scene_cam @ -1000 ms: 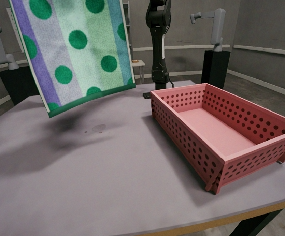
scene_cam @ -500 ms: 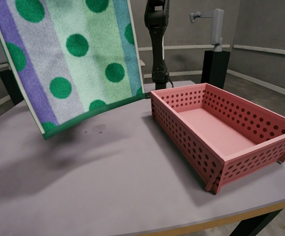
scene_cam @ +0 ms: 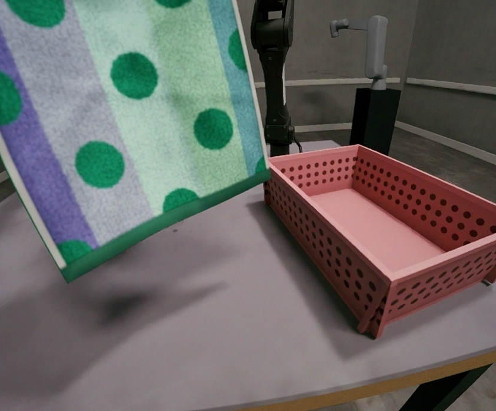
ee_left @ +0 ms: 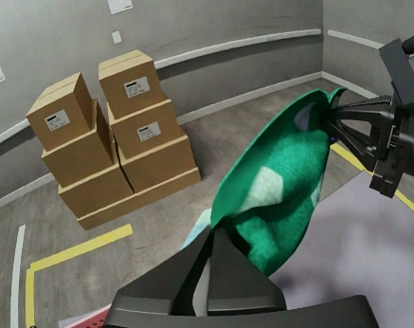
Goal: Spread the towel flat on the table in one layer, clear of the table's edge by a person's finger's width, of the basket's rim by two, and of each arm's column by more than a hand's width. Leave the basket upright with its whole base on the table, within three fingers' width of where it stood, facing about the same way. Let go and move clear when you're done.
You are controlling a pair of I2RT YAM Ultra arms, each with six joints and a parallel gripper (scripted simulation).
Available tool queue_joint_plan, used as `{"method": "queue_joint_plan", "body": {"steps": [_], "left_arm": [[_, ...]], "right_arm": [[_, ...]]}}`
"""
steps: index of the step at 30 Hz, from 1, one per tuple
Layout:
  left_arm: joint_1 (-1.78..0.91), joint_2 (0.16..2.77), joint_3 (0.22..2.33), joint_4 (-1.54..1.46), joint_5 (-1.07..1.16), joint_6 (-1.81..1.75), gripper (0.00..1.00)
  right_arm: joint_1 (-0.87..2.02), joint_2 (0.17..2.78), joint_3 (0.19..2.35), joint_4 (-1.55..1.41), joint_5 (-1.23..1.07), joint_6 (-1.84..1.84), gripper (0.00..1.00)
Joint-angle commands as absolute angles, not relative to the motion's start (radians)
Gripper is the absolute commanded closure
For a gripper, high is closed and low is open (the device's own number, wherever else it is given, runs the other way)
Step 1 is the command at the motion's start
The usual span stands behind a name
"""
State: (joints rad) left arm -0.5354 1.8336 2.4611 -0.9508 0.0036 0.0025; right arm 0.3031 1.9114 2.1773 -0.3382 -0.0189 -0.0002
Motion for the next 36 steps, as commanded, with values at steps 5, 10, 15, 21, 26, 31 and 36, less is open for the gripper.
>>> {"method": "queue_joint_plan", "body": {"steps": [5,10,15,21,26,31,36], "left_arm": [[-0.498,1.869,2.498,-0.856,-0.011,-0.008,1.00],[-0.479,1.904,2.505,-0.799,-0.011,-0.007,1.00],[-0.481,1.888,2.511,-0.814,-0.012,-0.008,1.00],[-0.481,1.893,2.514,-0.820,-0.012,-0.008,1.00],[-0.465,1.942,2.530,-0.761,-0.011,-0.007,1.00],[-0.452,1.986,2.565,-0.742,-0.011,-0.008,1.00],[-0.454,1.945,2.554,-0.724,-0.012,-0.008,1.00]], "right_arm": [[0.279,1.938,2.083,-0.026,0.001,0.002,1.00],[0.272,1.983,1.995,0.250,0.002,0.002,1.00],[0.274,1.979,1.977,0.359,0.005,0.003,1.00],[0.275,1.995,1.991,0.372,0.006,0.003,1.00],[0.268,2.074,2.025,0.502,0.004,0.004,1.00],[0.264,2.182,2.116,0.607,0.004,0.004,1.00],[0.265,2.200,2.141,0.602,0.006,0.004,1.00]]}}
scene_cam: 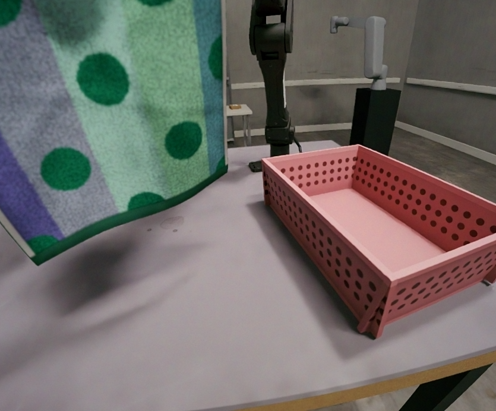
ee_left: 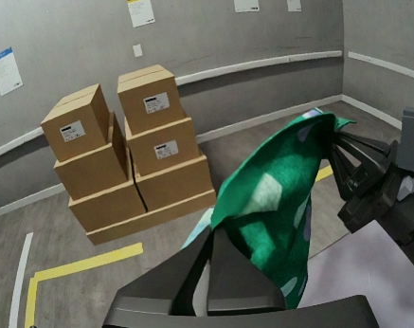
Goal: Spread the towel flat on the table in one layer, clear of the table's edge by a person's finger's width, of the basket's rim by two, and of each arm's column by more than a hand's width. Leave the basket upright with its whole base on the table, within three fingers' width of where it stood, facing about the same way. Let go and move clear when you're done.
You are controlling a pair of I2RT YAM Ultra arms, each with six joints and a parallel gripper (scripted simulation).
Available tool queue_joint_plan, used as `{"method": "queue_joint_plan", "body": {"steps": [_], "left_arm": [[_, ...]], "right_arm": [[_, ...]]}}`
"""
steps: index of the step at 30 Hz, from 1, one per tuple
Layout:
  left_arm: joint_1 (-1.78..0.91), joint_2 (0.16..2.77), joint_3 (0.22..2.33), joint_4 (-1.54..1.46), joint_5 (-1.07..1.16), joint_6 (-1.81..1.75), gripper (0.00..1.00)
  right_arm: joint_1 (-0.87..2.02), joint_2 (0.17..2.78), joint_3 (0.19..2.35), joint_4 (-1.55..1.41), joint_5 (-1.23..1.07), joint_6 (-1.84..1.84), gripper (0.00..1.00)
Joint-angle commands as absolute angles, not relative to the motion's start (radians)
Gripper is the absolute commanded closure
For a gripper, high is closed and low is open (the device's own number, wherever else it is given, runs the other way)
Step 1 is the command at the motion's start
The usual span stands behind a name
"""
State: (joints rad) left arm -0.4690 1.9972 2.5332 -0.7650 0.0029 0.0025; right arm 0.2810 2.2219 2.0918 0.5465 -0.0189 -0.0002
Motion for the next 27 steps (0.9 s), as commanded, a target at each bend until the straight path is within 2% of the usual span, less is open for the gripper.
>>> {"method": "queue_joint_plan", "body": {"steps": [1,8,15,27], "left_arm": [[-0.454,1.945,2.554,-0.724,-0.012,-0.008,1.00],[-0.453,1.937,2.483,-0.705,-0.012,-0.008,1.00],[-0.453,1.850,2.262,-0.584,-0.011,-0.008,1.00],[-0.453,1.785,2.082,-0.458,-0.011,-0.008,1.00]], "right_arm": [[0.265,2.200,2.141,0.602,0.006,0.004,1.00],[0.266,2.162,2.136,0.580,0.007,0.004,1.00],[0.265,2.140,2.054,0.508,0.007,0.003,1.00],[0.265,2.110,1.997,0.475,0.007,0.003,1.00]]}}
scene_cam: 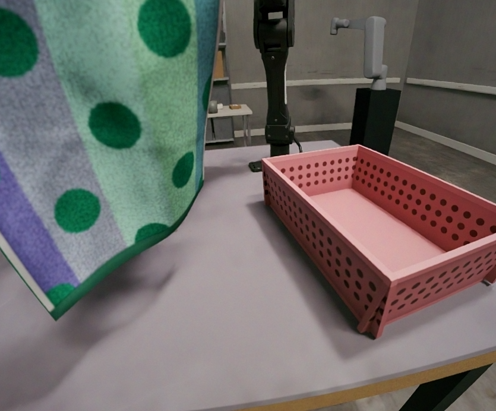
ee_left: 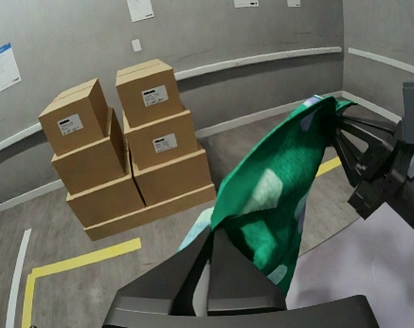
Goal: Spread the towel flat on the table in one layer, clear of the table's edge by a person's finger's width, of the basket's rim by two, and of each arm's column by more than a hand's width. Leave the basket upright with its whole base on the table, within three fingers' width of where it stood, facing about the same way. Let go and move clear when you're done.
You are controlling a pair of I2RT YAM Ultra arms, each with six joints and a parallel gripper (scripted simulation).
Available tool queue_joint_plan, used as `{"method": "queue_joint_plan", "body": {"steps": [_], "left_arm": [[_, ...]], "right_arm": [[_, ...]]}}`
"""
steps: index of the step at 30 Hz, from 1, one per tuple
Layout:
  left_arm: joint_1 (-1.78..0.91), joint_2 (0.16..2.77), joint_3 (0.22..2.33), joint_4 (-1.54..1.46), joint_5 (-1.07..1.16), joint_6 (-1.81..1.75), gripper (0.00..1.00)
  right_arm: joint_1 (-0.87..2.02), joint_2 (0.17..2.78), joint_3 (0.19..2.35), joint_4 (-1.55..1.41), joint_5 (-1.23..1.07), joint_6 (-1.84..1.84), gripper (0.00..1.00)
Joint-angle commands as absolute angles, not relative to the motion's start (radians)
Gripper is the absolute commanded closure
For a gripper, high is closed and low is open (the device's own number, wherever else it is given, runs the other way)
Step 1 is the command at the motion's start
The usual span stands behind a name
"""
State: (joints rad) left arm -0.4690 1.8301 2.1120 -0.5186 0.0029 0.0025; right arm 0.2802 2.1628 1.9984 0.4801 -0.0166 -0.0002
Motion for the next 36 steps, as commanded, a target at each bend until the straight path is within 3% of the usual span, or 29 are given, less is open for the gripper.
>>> {"method": "queue_joint_plan", "body": {"steps": [1,36], "left_arm": [[-0.453,1.784,2.079,-0.455,-0.011,-0.008,1.00],[-0.453,1.778,2.094,-0.455,-0.012,-0.008,1.00]], "right_arm": [[0.266,2.104,2.012,0.500,0.007,0.003,1.00],[0.265,2.103,1.994,0.492,0.007,0.003,1.00]]}}
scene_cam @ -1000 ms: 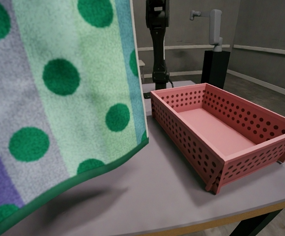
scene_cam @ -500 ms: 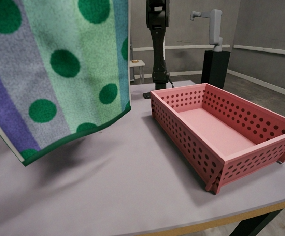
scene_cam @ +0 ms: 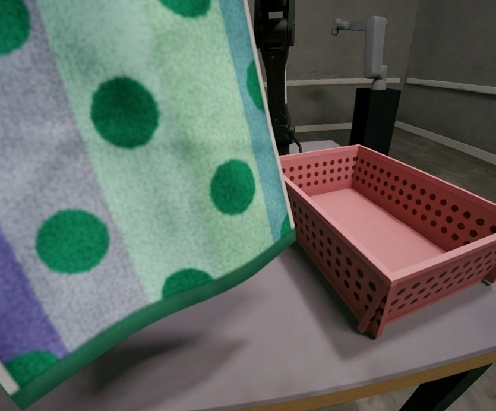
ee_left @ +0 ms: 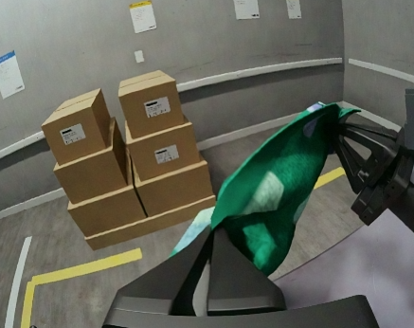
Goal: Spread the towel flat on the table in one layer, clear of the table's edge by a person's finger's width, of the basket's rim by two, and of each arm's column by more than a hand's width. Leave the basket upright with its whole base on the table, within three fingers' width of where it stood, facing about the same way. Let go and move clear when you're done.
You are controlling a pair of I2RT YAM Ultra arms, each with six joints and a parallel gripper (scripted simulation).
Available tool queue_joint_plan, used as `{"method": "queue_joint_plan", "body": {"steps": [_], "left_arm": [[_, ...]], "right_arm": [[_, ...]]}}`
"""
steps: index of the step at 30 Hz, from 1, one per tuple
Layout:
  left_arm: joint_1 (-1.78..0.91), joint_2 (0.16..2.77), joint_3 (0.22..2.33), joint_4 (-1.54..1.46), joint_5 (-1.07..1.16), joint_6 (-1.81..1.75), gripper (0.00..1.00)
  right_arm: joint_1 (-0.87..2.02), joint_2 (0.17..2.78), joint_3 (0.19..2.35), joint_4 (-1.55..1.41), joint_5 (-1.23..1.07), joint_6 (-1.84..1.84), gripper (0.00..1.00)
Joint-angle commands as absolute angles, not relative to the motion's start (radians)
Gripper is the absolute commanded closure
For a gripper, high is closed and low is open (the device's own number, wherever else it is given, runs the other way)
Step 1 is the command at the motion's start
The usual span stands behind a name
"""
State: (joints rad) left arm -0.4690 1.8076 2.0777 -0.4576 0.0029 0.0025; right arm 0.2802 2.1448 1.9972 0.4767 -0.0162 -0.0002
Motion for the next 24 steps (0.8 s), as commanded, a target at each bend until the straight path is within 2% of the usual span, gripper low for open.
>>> {"method": "queue_joint_plan", "body": {"steps": [1,17,18,20,21,22,24], "left_arm": [[-0.453,1.778,2.094,-0.455,-0.012,-0.008,1.00],[-0.453,1.778,2.094,-0.455,-0.012,-0.008,1.00],[-0.485,1.765,2.027,-0.479,-0.011,-0.007,1.00],[-0.485,1.763,2.023,-0.477,-0.011,-0.007,1.00],[-0.497,1.741,2.013,-0.563,-0.010,-0.006,1.00],[-0.498,1.739,2.009,-0.562,-0.010,-0.006,1.00],[-0.498,1.739,2.009,-0.562,-0.010,-0.006,1.00]], "right_arm": [[0.265,2.103,1.994,0.492,0.007,0.003,1.00],[0.265,2.103,1.994,0.492,0.007,0.003,1.00],[0.295,2.089,1.955,0.442,0.005,0.002,1.00],[0.292,2.087,1.951,0.444,0.006,0.002,1.00],[0.299,2.018,1.864,0.382,0.007,-0.002,1.00],[0.293,1.997,1.885,0.281,0.003,0.000,1.00],[0.293,1.997,1.885,0.281,0.003,0.000,1.00]]}}
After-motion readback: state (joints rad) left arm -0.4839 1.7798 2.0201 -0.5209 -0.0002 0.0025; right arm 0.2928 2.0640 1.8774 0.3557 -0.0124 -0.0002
